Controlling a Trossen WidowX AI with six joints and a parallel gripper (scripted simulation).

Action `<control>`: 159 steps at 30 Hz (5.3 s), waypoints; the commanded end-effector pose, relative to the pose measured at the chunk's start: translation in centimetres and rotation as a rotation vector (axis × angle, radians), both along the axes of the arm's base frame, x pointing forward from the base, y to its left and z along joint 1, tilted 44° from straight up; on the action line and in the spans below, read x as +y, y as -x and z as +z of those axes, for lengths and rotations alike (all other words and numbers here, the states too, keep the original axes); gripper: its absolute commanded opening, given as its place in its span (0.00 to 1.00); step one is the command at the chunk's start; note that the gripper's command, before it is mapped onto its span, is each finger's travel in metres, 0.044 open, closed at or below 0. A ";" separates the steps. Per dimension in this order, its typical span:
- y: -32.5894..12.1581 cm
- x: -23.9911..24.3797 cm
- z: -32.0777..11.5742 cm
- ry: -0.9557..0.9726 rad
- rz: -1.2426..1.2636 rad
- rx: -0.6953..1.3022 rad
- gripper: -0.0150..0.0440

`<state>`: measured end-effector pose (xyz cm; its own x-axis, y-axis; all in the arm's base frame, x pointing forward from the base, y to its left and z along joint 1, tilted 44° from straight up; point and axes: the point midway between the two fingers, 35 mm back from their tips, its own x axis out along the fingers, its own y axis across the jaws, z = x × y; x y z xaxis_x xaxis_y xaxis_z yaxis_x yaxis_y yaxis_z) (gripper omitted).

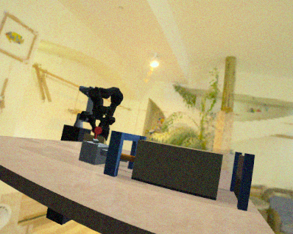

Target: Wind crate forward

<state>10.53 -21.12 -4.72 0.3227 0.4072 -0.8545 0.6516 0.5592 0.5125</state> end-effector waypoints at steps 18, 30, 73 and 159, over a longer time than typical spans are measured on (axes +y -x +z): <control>2.8 -2.1 -2.2 0.008 0.014 0.032 0.25; 3.6 -3.5 -3.3 0.010 0.014 0.033 0.25; 2.9 -9.6 -8.6 0.018 0.013 0.032 0.25; -9.3 -12.8 -11.6 0.021 0.013 0.020 0.25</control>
